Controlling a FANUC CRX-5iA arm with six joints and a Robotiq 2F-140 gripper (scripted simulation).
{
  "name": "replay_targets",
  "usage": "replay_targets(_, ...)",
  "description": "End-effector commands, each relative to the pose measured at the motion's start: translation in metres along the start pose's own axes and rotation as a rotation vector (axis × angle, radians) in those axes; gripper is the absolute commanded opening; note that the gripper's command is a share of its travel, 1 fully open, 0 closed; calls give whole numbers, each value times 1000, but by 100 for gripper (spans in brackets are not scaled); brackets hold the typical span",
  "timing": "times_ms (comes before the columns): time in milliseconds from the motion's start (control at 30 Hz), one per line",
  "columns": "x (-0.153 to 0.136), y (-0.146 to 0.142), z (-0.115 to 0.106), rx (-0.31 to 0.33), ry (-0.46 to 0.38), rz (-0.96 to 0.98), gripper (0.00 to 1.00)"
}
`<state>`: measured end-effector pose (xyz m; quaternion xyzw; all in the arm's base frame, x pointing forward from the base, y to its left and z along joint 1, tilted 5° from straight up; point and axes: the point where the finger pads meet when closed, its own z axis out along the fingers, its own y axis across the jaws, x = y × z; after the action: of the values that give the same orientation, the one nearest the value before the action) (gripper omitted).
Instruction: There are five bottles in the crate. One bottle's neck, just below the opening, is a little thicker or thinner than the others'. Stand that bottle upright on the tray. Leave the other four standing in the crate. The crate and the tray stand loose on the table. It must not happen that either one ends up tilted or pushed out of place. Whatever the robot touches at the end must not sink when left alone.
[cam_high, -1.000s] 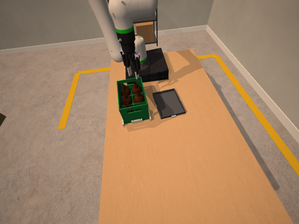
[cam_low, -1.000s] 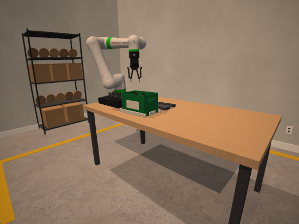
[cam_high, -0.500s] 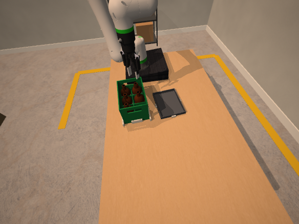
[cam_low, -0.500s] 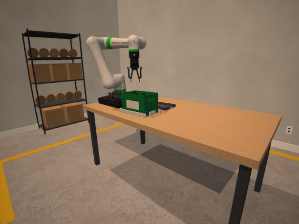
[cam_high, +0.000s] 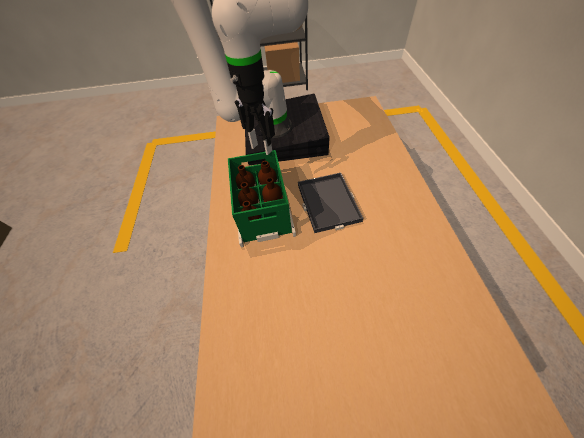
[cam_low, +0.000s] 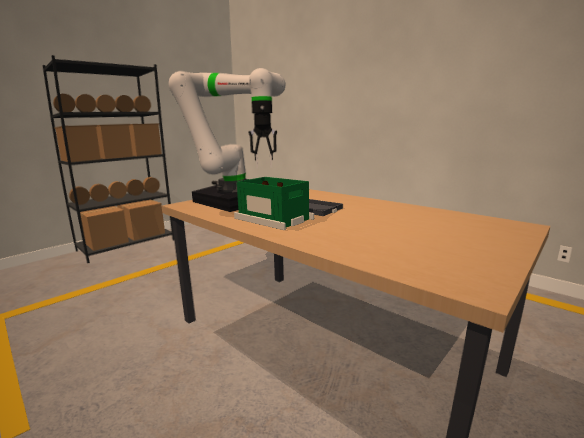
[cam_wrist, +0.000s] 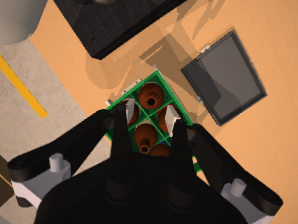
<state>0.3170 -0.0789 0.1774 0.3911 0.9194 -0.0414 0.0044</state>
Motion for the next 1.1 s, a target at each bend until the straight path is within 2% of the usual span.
replay_targets(0,0,0,0,-1,-1,0,44)
replay_targets(667,0,0,8,-1,-1,0,44)
replay_targets(1067,0,1,24,-1,-1,0,44)
